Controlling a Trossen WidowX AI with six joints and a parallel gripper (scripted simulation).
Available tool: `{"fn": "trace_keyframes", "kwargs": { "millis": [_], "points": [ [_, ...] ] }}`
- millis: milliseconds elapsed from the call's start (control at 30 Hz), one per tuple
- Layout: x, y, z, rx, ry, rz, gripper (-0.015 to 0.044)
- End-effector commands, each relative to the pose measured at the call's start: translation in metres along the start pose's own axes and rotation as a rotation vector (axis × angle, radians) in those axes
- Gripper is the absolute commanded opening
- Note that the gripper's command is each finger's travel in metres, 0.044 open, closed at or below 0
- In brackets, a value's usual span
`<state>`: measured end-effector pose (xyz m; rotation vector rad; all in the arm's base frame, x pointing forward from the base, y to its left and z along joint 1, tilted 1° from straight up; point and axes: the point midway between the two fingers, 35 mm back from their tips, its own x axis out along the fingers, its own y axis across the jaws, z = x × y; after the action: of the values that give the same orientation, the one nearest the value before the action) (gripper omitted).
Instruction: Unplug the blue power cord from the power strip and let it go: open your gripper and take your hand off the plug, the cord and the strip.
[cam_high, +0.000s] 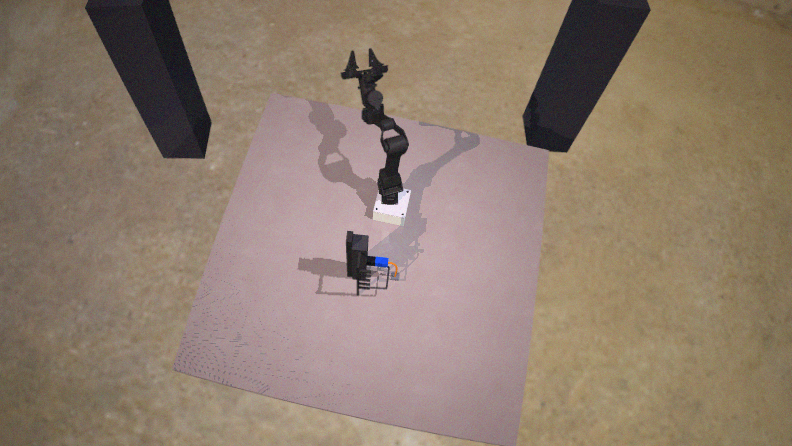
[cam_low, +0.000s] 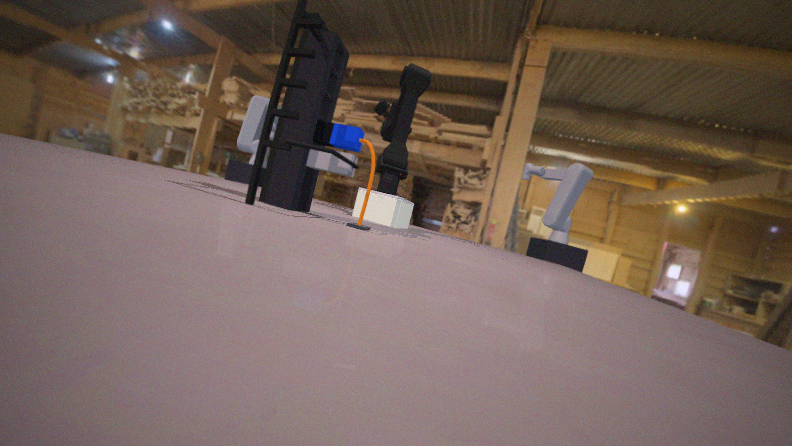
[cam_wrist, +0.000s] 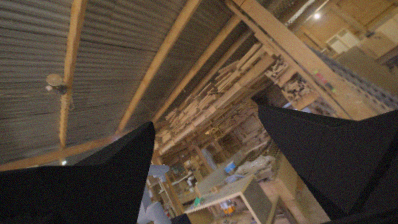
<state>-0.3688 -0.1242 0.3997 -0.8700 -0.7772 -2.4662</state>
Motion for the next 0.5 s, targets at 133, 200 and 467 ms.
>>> {"fn": "trace_keyframes", "kwargs": {
  "millis": [133, 200, 467],
  "points": [
    [-0.004, 0.012, -0.02, 0.047, 0.047, 0.008, 0.0269],
    [-0.007, 0.025, -0.034, 0.079, 0.088, 0.021, 0.0216],
    [-0.015, 0.097, -0.073, 0.131, 0.248, 0.128, 0.016]
  ]
}}
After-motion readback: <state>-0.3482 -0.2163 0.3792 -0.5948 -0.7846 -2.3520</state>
